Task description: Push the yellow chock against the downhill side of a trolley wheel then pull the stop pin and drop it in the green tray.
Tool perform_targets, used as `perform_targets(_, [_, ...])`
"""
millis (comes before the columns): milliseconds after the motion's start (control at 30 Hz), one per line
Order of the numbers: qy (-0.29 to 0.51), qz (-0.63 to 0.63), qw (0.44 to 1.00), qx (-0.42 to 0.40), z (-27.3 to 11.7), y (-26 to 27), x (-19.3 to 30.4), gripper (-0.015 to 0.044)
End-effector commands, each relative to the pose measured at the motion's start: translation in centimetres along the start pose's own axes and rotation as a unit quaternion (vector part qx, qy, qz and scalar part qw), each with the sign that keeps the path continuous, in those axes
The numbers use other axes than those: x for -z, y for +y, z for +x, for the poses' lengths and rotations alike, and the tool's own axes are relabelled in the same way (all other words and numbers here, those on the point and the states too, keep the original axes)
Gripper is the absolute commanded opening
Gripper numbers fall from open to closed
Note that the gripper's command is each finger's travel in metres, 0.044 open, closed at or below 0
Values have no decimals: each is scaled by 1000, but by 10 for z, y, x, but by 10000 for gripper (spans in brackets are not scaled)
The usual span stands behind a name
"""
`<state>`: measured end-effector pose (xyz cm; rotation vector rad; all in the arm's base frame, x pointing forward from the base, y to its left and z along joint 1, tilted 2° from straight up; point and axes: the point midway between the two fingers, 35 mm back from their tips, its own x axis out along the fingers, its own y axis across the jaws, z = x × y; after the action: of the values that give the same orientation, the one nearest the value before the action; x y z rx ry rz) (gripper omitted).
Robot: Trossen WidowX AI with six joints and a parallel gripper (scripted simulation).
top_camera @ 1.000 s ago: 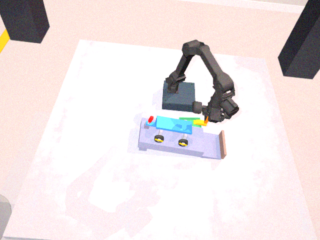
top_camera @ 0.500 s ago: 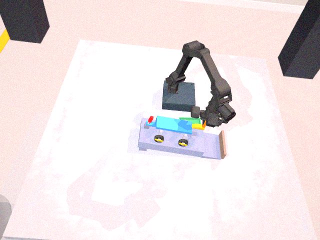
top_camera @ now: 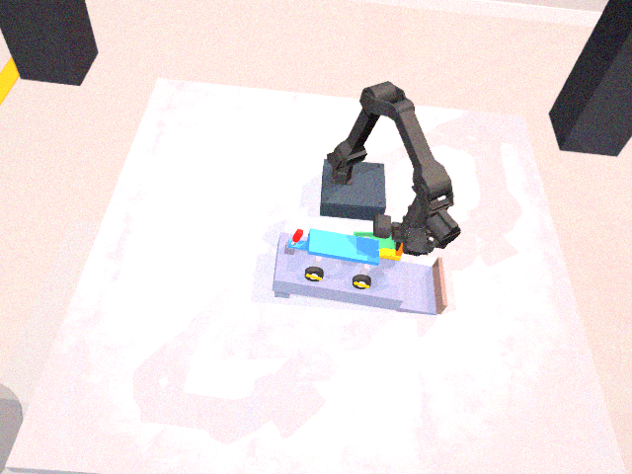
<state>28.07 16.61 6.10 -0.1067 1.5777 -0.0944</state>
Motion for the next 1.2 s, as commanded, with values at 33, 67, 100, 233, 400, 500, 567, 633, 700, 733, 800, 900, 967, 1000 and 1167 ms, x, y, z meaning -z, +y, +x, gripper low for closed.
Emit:
perform_targets(33, [-1,-1,1000,2,0,-5,0,0])
perform_targets(67, [-1,-1,1000,2,0,-6,0,0])
perform_targets(100, [-1,-1,1000,2,0,-7,0,0])
perform_targets(233, [-1,-1,1000,3,1,-11,0,0])
perform_targets(400, [-1,-1,1000,3,2,-16,1,0])
perform_targets(500, [-1,-1,1000,3,2,-18,1,0])
perform_targets(567, [-1,-1,1000,3,2,-20,1,0])
perform_targets(633, [-1,-1,1000,3,2,-21,1,0])
perform_targets(700, [-1,-1,1000,3,2,-23,1,0])
perform_targets(733, [-1,-1,1000,3,2,-24,1,0])
perform_targets(800, [-1,-1,1000,3,2,-25,0,0])
perform_targets(900, [-1,-1,1000,3,2,-28,0,0])
perform_targets(967, [-1,-1,1000,3,2,-29,0,0])
perform_targets(1000, [-1,-1,1000,3,2,-30,0,0])
perform_targets(1167, [-1,-1,1000,4,2,-34,0,0])
